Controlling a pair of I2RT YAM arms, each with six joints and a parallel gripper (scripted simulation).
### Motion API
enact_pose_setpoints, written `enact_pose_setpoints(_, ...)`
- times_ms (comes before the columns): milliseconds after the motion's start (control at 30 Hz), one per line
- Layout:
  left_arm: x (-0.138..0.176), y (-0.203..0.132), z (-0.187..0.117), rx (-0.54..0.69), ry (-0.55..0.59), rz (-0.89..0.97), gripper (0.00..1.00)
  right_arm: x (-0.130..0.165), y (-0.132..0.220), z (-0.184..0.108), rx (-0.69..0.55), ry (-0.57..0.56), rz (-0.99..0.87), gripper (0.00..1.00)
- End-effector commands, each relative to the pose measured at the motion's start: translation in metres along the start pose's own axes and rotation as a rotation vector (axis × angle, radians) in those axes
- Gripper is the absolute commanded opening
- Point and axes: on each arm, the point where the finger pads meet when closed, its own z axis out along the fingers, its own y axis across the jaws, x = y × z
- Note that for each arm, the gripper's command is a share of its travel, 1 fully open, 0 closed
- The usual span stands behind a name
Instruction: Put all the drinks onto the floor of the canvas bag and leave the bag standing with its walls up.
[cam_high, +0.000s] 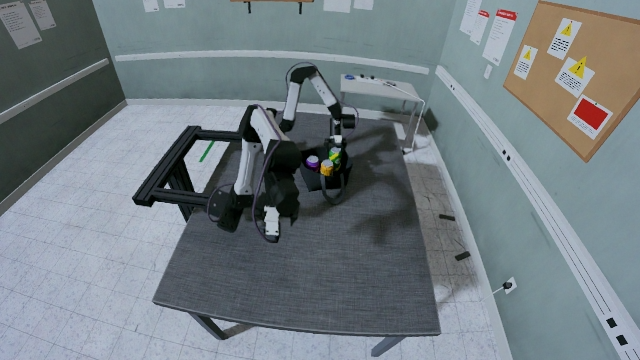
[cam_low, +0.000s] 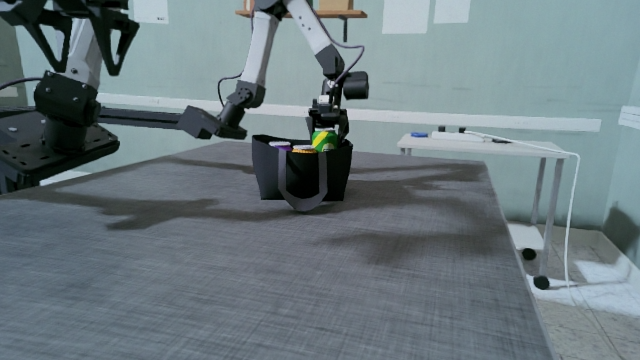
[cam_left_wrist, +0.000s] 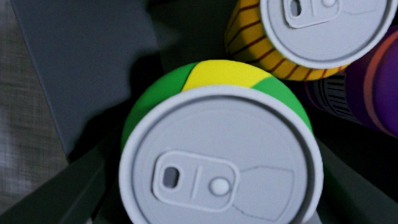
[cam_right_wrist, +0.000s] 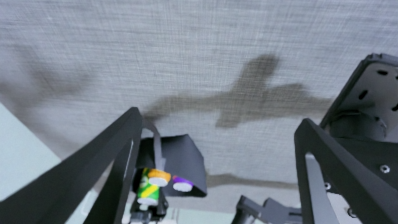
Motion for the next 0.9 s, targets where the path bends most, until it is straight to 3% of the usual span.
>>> enact_pose_setpoints(0,-0.009,0.009,0.006,-0.036,-0.064,0.043,0.7,0.003,0.002,-0.004,-0.012,-0.002,-0.012,0.86)
enact_pose_setpoints(867,0.001,0.009,0.015,-0.04,-0.058,0.031,0.7,0.003,0.002,-0.004,-0.012,-0.002,-0.012,0.86)
